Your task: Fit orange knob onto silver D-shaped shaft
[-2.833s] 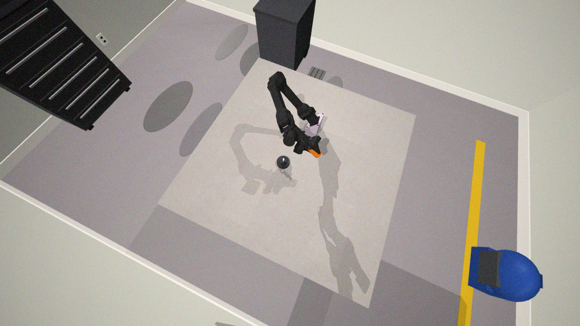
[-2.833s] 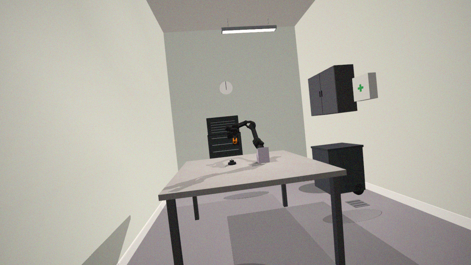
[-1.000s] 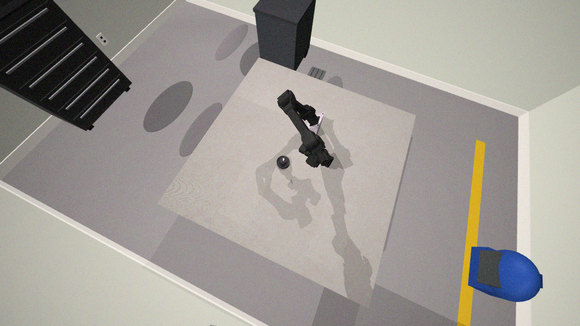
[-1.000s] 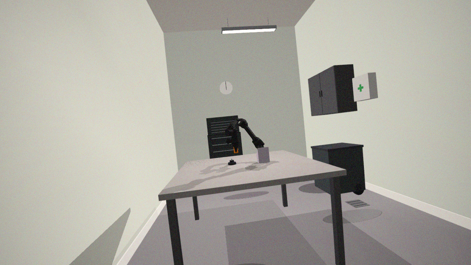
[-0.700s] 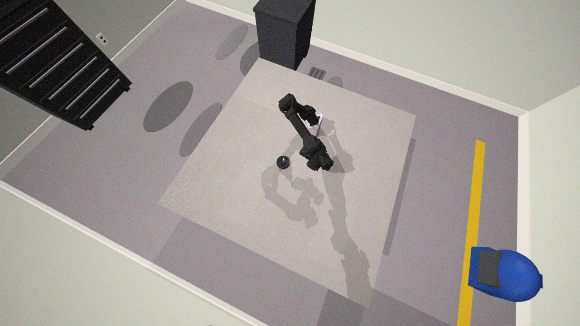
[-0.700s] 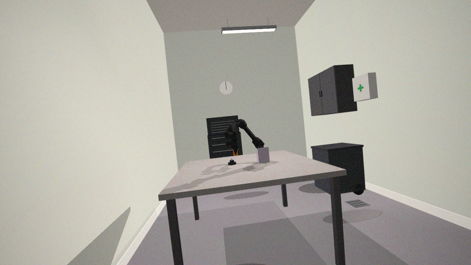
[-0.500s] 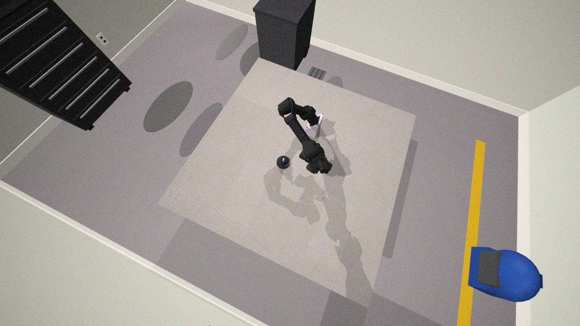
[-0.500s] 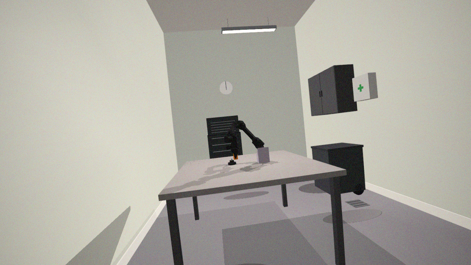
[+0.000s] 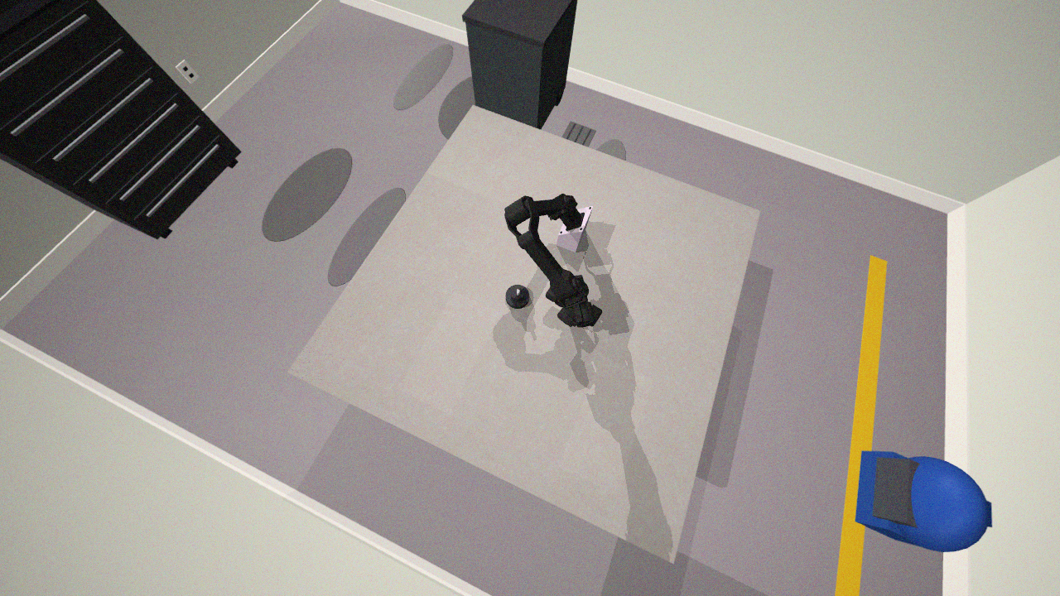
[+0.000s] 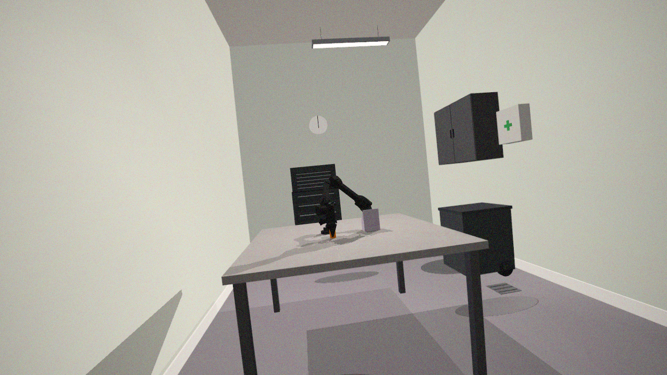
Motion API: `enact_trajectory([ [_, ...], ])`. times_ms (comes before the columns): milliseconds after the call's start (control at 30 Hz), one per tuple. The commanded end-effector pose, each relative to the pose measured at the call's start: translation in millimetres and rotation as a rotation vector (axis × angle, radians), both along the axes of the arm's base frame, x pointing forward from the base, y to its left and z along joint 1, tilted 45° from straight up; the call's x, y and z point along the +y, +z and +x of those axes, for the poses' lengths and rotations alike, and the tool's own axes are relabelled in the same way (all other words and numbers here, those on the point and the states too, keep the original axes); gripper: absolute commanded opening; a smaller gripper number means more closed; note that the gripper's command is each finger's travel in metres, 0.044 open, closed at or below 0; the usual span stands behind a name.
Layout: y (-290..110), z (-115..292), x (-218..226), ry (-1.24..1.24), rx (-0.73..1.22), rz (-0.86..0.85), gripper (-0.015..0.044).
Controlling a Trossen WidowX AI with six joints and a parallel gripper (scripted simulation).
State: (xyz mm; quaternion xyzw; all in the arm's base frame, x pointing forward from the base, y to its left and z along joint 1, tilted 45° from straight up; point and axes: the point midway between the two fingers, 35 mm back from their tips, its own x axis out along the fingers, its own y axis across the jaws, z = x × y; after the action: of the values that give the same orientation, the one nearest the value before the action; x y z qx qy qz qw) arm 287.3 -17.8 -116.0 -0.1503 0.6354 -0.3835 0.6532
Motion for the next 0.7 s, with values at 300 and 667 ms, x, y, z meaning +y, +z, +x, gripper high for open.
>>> enact_trajectory([
  [300,-1.2,-0.5,-1.0,0.004,-0.003,0.0,0.0184],
  [667,-1.2,-0.5,-1.0,0.004,-0.003,0.0,0.024],
])
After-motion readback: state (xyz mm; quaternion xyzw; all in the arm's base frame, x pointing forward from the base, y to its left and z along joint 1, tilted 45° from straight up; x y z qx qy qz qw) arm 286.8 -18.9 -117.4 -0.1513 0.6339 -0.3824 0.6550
